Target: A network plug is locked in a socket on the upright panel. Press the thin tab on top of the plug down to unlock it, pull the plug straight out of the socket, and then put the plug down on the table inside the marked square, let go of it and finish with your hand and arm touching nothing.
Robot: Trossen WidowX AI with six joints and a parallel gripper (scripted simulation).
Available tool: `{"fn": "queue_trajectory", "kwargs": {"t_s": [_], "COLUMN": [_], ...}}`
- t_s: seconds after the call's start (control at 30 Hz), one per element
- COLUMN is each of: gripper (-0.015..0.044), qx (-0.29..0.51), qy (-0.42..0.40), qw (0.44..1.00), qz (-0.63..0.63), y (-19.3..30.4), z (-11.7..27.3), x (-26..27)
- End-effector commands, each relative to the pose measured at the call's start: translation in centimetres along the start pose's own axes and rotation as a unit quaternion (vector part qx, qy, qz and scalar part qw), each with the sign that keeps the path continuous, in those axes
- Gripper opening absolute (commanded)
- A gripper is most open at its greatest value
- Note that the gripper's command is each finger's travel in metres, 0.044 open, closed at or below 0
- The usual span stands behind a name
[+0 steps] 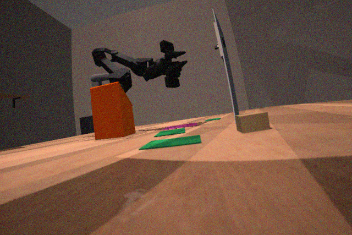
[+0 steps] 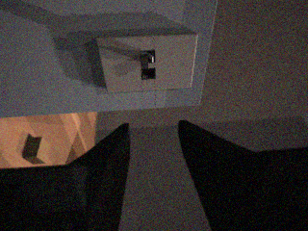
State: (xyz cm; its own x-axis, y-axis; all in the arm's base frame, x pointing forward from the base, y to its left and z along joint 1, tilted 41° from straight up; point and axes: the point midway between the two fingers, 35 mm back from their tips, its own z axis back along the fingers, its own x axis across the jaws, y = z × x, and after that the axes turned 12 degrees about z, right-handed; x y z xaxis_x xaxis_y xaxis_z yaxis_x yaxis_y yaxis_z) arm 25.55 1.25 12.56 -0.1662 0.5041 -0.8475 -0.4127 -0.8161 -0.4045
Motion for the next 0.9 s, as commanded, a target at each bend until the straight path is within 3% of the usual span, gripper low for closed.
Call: {"fn": "queue_trajectory", "kwargs": {"t_s": [0.0,0.87], "gripper": [0.0156,0.0156], "qx": [0.003,0.002], "qy": [0.001,0.003], "qw": [1.0,1.0], "qz": [0.006,0.006], "y": [-0.1,-1.4], "z": [-0.4,-5.8], "x": [0.0,-0.3]}}
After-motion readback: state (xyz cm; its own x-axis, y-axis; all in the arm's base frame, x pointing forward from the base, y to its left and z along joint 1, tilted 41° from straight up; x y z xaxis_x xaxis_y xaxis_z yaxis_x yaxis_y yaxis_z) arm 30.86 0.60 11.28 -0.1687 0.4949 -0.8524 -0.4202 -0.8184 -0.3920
